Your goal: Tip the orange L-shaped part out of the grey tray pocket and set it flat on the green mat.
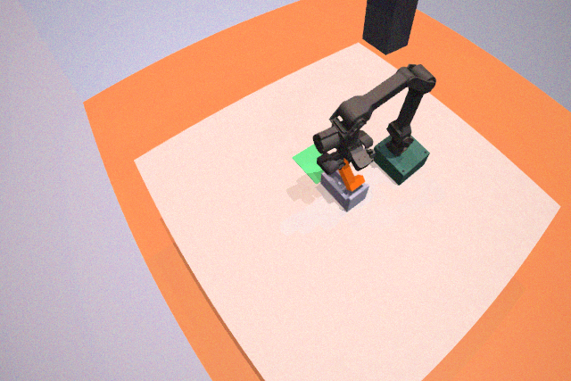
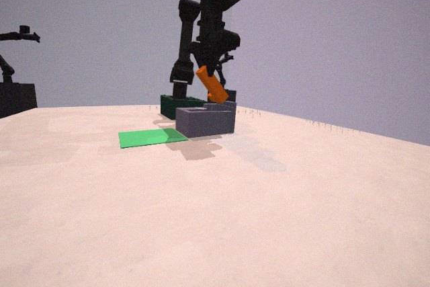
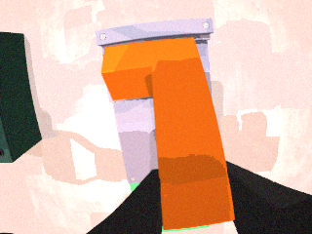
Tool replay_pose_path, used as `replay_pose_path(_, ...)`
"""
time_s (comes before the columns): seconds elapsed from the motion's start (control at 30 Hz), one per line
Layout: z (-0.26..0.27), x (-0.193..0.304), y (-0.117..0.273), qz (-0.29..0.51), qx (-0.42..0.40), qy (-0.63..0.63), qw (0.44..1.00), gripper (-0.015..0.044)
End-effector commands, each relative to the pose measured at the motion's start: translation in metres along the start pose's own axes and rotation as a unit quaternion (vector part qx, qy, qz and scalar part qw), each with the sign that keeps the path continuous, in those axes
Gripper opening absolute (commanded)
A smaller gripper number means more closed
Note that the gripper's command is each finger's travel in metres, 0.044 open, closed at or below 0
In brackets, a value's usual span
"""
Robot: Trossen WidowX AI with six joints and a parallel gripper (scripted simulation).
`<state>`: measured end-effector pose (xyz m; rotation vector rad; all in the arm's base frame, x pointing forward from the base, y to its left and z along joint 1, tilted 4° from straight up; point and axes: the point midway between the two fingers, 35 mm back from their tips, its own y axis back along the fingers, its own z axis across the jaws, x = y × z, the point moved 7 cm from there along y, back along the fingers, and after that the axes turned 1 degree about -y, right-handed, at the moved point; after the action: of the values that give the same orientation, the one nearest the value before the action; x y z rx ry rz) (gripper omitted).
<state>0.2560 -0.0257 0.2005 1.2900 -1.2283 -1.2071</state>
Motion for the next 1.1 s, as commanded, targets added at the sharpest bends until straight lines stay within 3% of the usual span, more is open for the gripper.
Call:
replay_pose_path(0.0, -0.001, 0.0, 0.008, -0.001, 0.01, 0.003, 1.0, 0.0)
replay_pose_path(1.07, 0.009, 0.121, 0.001, 0.005, 0.009, 0.004, 1.0, 0.0)
